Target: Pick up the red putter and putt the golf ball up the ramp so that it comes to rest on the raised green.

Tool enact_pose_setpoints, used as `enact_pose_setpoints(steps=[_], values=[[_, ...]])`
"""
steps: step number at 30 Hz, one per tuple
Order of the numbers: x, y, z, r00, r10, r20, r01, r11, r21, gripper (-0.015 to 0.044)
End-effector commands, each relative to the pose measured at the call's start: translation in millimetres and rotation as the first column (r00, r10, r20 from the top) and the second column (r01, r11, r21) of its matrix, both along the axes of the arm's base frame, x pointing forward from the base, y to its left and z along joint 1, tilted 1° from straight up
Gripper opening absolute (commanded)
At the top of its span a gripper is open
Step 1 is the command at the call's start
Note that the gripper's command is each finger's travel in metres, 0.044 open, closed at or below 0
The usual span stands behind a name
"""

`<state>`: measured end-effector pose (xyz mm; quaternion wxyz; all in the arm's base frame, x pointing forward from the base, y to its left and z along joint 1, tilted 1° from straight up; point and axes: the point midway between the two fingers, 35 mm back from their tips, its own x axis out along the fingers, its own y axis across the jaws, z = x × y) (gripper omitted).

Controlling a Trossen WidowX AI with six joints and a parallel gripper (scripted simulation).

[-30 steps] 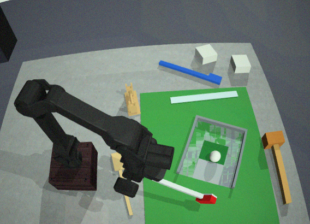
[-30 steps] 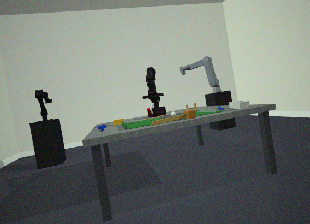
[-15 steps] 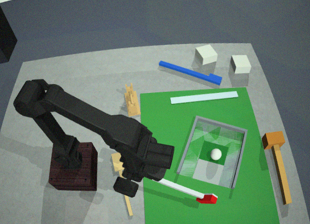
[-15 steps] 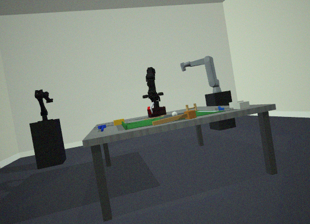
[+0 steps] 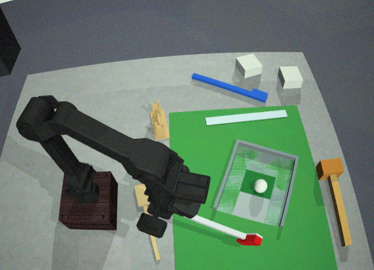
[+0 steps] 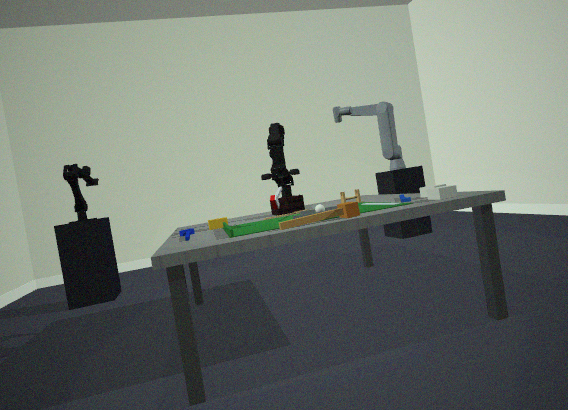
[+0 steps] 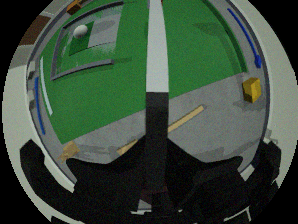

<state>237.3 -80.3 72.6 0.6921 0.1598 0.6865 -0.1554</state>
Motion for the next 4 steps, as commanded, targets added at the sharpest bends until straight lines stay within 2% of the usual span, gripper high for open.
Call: enact_pose_setpoints(steps=[1, 4], values=[[0.5, -0.2, 0.0, 1.0, 0.0, 0.003, 0.0, 1.0, -0.001, 0.0], [0.5, -0.2, 0.0, 1.0, 0.0, 0.003, 0.0, 1.0, -0.001, 0.0]])
